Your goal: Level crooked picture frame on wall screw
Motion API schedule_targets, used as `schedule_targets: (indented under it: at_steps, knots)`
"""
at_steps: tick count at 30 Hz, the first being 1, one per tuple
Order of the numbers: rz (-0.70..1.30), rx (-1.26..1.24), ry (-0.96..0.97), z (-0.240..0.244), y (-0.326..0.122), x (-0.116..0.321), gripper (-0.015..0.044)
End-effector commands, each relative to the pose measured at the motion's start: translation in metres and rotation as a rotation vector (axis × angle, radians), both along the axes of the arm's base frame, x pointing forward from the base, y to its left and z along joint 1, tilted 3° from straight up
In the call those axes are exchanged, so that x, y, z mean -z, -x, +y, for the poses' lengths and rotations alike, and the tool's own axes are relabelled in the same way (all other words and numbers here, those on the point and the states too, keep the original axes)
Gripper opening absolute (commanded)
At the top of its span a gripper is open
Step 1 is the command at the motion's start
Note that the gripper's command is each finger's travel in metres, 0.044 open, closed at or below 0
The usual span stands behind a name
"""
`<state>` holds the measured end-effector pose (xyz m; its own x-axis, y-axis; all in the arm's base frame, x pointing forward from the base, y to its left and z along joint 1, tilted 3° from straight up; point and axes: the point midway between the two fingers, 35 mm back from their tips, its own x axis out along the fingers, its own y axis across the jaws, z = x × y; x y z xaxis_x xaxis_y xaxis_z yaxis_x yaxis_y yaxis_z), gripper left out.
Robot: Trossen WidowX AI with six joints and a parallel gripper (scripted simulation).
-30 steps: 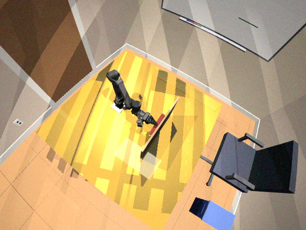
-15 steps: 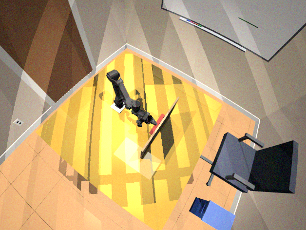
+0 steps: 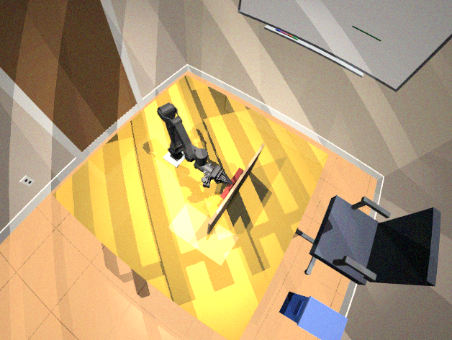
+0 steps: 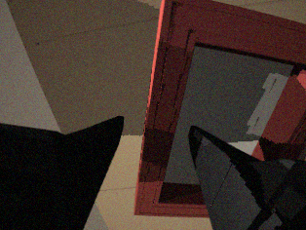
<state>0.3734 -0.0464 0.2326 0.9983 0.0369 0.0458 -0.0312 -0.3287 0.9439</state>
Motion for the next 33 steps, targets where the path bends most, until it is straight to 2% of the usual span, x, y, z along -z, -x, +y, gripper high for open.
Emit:
schedule_targets:
  at_steps: [1, 5, 13, 15, 33]
  knots:
    - [-0.003, 0.003, 0.004, -0.0005, -0.0004, -0.0012, 0.0207]
    - [-0.003, 0.003, 0.004, -0.0005, -0.0004, -0.0012, 0.0102]
    - [-0.003, 0.003, 0.004, -0.0005, -0.0004, -0.0012, 0.0049]
    - [-0.003, 0.003, 0.004, -0.0005, -0.0004, -0.0012, 0.0000]
    - [-0.003, 0.003, 0.004, -0.0011, 0.0000, -0.0035, 0.0000]
